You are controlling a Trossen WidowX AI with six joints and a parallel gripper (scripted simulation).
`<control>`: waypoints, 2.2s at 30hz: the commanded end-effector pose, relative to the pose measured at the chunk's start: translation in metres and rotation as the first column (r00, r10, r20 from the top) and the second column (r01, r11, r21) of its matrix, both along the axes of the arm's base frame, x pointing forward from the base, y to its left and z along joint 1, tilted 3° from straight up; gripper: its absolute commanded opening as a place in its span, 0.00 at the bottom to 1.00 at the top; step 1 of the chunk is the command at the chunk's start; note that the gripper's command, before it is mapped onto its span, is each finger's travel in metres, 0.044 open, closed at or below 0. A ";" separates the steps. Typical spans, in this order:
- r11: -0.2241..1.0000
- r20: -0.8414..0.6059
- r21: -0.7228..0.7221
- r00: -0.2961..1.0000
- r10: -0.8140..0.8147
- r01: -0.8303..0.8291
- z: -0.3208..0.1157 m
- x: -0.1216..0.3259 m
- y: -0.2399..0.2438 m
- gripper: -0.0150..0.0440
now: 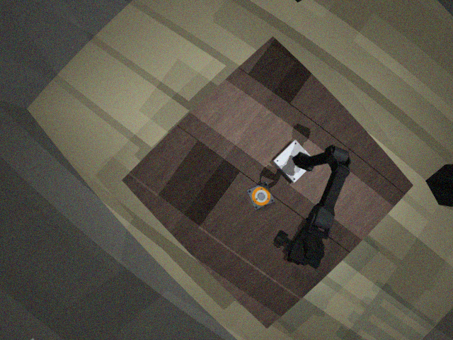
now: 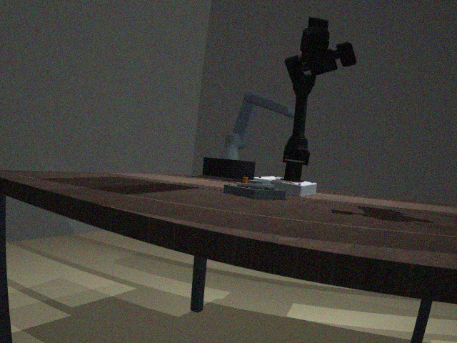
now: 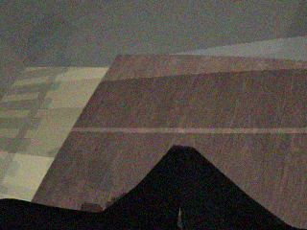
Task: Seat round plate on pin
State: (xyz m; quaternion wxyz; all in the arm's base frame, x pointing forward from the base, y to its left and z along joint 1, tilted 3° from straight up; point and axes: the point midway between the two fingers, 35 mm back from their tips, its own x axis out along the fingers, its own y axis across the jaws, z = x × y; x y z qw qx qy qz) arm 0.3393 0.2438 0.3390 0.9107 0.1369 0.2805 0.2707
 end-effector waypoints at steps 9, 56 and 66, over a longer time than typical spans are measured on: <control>0.893 -0.376 -0.451 0.907 -0.192 0.002 -0.157 0.042 -0.123 0.25; 0.818 -0.681 -0.536 0.680 -0.273 -0.209 -0.285 0.012 -0.191 0.25; 0.818 -0.681 -0.535 0.680 -0.272 -0.209 -0.284 0.009 -0.178 0.25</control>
